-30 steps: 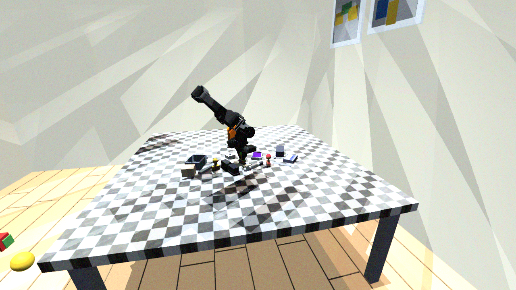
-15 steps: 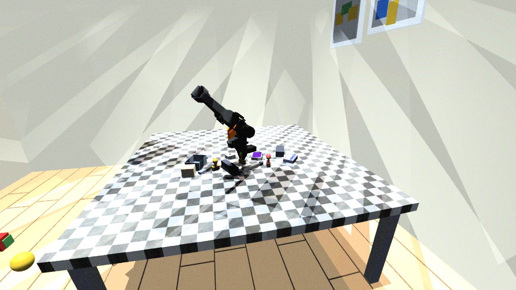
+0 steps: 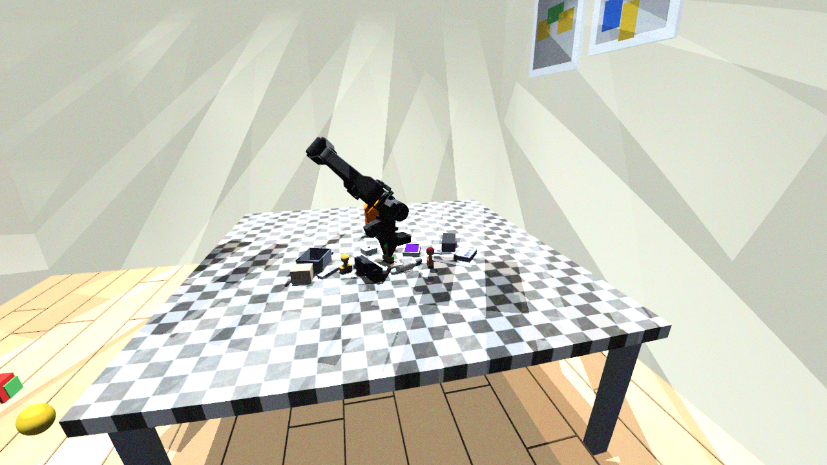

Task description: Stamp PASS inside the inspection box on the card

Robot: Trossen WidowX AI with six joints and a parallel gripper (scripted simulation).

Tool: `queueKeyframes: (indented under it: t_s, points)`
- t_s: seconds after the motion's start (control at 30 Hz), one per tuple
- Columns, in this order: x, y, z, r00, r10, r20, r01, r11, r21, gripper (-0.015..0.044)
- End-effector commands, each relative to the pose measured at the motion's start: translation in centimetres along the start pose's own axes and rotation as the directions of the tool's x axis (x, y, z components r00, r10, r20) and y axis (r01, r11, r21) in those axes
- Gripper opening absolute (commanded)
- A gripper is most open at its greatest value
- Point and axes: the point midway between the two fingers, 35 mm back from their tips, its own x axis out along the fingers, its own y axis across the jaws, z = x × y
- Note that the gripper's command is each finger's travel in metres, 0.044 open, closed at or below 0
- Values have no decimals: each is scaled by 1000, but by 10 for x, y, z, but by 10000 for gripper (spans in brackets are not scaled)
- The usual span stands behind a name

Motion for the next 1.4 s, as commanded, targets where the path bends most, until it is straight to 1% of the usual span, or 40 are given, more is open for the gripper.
queueKeyframes:
  t_s: [0.0, 0.73, 1.37]
  points:
    - [4, -1, 0, 1000, -6, 1, 6, 1000, 1, 0]
    - [4, -1, 0, 1000, -6, 1, 6, 1000, 1, 0]
    - [-5, -1, 0, 1000, -6, 1, 6, 1000, 1, 0]
